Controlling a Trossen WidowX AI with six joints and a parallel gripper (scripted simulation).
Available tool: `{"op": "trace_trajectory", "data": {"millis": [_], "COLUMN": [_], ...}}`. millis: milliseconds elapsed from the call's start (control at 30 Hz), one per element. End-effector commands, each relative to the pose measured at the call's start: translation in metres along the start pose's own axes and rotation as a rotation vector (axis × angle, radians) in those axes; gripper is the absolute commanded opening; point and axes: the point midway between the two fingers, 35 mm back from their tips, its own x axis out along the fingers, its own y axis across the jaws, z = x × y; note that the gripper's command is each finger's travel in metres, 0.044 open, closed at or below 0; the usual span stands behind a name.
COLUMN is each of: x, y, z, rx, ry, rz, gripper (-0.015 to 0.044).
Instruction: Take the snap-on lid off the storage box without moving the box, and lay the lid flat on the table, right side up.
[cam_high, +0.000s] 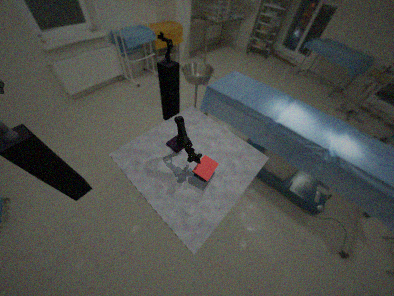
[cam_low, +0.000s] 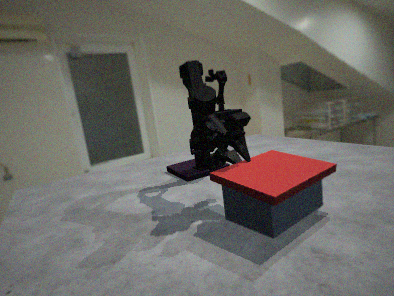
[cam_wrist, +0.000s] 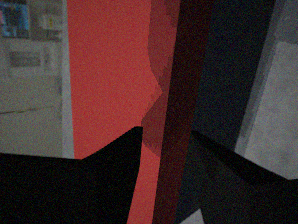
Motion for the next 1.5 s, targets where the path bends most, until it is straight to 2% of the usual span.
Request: {"op": "trace_trajectory", "data": {"millis": [0, 900, 1467], "x": [0.0, 0.002, -0.011], "y": [0.001, 0.002, 0.019], "z": [0.0, 0.0, 0.0], "rx": [0.001, 0.001, 0.003], "ry": [-0.002, -0.002, -0.002], "rz": [0.0, 0.0, -0.001], "gripper": [0.0, 0.0, 0.0]}}
